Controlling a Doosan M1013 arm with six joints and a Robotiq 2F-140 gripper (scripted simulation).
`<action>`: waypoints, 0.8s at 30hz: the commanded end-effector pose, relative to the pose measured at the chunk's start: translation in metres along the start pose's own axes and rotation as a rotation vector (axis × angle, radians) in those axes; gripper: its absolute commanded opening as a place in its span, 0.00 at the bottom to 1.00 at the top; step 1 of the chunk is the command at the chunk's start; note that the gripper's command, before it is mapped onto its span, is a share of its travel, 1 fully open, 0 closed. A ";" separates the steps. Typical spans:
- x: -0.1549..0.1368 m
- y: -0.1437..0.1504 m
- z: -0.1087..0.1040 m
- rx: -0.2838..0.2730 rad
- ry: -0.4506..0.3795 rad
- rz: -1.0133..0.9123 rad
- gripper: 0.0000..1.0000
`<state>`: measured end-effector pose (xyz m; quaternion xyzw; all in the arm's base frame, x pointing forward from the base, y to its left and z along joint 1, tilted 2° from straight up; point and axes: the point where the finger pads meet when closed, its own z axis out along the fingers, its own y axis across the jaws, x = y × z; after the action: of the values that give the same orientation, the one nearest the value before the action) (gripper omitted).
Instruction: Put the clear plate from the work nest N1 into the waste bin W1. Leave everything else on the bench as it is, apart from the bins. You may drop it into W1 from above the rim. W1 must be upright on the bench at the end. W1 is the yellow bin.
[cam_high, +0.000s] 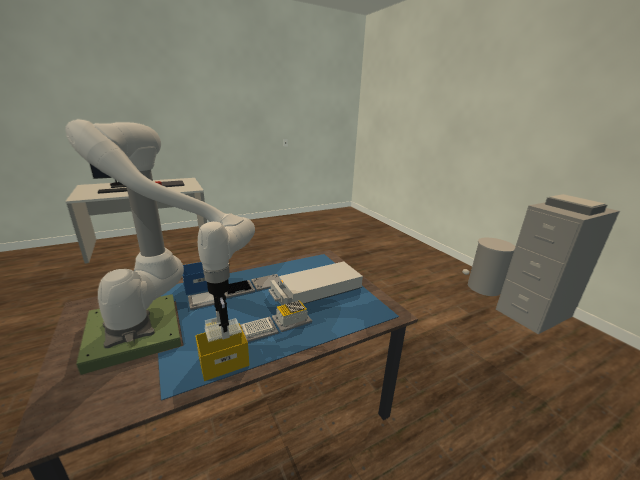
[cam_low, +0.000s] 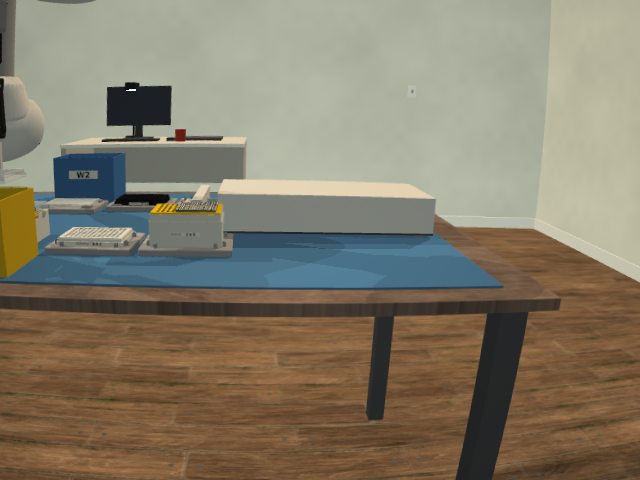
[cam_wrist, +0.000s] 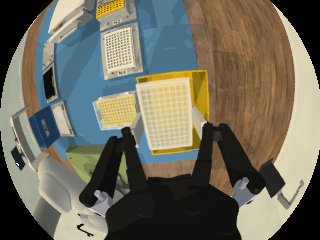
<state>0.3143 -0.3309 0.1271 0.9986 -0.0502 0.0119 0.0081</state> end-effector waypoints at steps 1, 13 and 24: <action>-0.006 0.008 0.000 0.000 0.000 0.000 0.10; -0.014 0.019 0.000 0.000 0.000 0.000 0.10; -0.014 0.019 0.000 0.000 0.000 0.000 0.10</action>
<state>0.2989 -0.3486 0.1271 0.9986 -0.0501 0.0120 0.0080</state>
